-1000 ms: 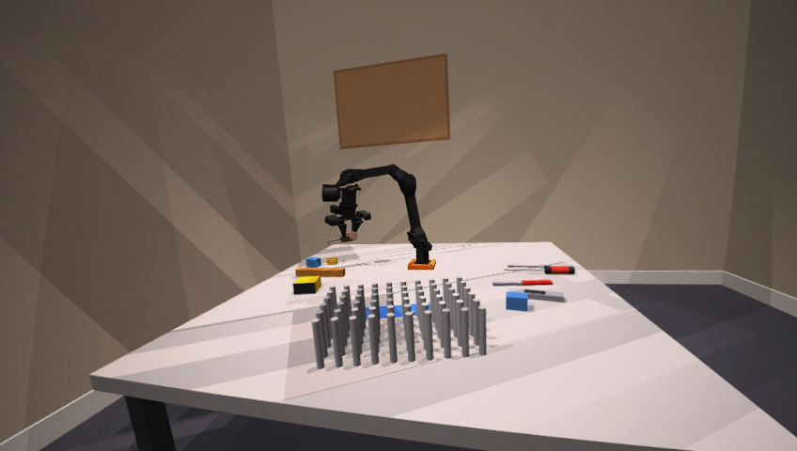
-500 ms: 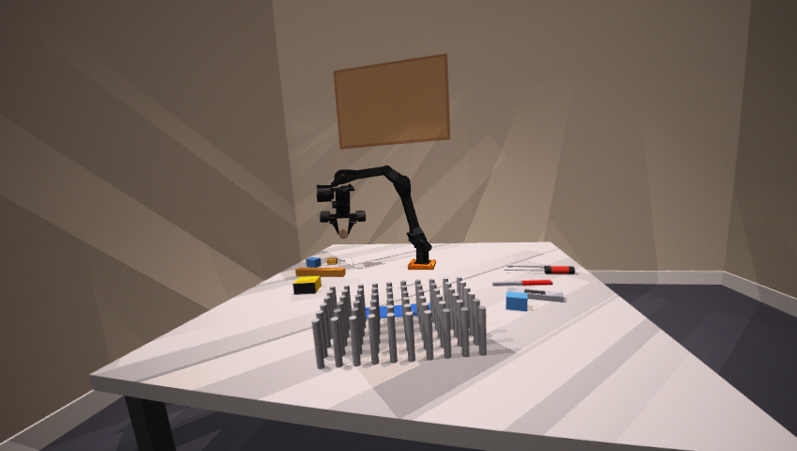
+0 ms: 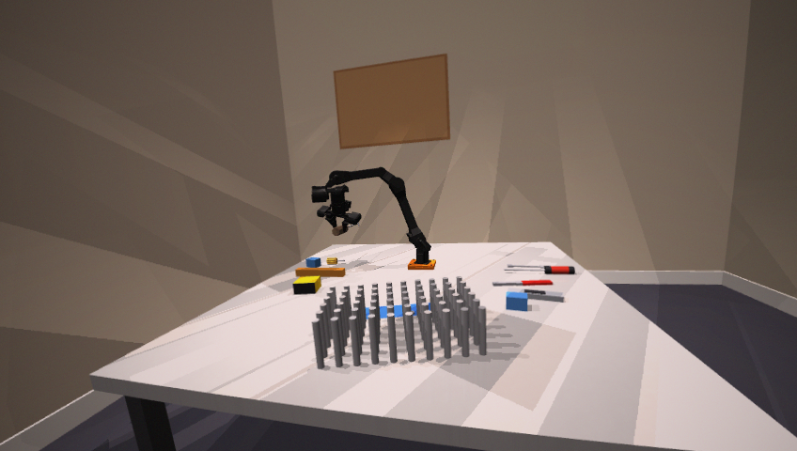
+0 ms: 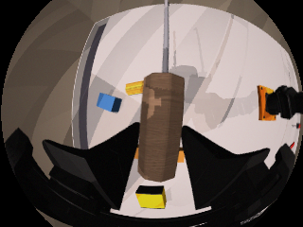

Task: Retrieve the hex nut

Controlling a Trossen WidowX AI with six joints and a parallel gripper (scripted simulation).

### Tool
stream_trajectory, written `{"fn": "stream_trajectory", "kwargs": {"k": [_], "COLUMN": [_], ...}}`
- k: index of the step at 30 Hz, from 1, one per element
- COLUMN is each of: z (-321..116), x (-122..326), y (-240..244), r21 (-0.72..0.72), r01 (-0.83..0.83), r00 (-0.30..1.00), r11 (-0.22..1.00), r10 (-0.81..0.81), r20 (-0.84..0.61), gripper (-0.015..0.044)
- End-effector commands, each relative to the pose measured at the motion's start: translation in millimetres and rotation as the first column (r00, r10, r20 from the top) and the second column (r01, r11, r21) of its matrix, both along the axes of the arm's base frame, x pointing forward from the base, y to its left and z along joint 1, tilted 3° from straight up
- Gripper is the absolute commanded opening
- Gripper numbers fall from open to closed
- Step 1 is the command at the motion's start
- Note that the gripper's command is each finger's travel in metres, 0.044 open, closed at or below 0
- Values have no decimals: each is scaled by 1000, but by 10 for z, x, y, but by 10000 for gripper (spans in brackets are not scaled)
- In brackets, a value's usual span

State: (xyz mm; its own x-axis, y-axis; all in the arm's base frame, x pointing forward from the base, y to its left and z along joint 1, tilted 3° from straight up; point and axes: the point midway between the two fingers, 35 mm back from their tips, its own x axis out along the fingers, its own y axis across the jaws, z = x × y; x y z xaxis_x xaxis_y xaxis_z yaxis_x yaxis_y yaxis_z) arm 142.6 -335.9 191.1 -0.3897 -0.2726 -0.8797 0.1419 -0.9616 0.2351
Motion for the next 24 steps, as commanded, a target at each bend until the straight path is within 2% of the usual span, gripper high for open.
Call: {"fn": "stream_trajectory", "kwargs": {"k": [1,24], "z": [37,-95], "x": [-59,-42], "y": [-62,-94], "r21": [-44,-44], "r01": [69,69], "r00": [998,998], "r11": [997,997], "r10": [-69,-69], "r20": [-4,-4], "gripper": [0,0]}}
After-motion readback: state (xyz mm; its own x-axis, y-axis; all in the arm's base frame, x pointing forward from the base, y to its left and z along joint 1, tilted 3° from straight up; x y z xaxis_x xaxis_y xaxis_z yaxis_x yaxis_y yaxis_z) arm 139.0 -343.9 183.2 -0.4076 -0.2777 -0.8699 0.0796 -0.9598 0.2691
